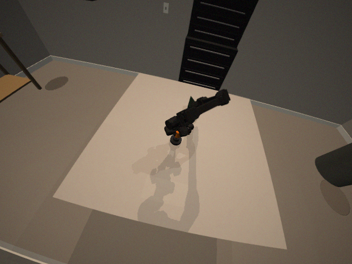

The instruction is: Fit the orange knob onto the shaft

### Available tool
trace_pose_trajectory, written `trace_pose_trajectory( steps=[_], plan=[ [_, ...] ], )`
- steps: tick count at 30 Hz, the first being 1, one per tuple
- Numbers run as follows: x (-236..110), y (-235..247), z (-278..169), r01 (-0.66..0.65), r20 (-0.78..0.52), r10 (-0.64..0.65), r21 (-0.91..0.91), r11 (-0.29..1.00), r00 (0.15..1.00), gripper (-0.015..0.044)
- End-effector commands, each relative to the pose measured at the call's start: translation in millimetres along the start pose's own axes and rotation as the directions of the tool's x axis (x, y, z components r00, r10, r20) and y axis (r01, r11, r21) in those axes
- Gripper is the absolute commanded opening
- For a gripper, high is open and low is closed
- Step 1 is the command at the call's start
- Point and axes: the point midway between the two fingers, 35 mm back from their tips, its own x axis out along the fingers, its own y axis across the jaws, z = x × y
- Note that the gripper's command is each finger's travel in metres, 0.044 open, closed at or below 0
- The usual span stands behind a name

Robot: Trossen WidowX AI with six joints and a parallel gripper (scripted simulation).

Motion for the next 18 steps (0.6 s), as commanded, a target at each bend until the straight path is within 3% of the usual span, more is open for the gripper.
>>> trace_pose_trajectory(
  steps=[1, 18],
  plan=[
    [-3.4, -2.3, 1.2, 0.006, 0.002, -0.006, -0.118, 0.993, 1.000, 0.0000],
    [2.8, -6.6, 3.2, 0.006, 0.003, -0.006, -0.158, 0.987, 1.000, 0.0000]
  ],
)
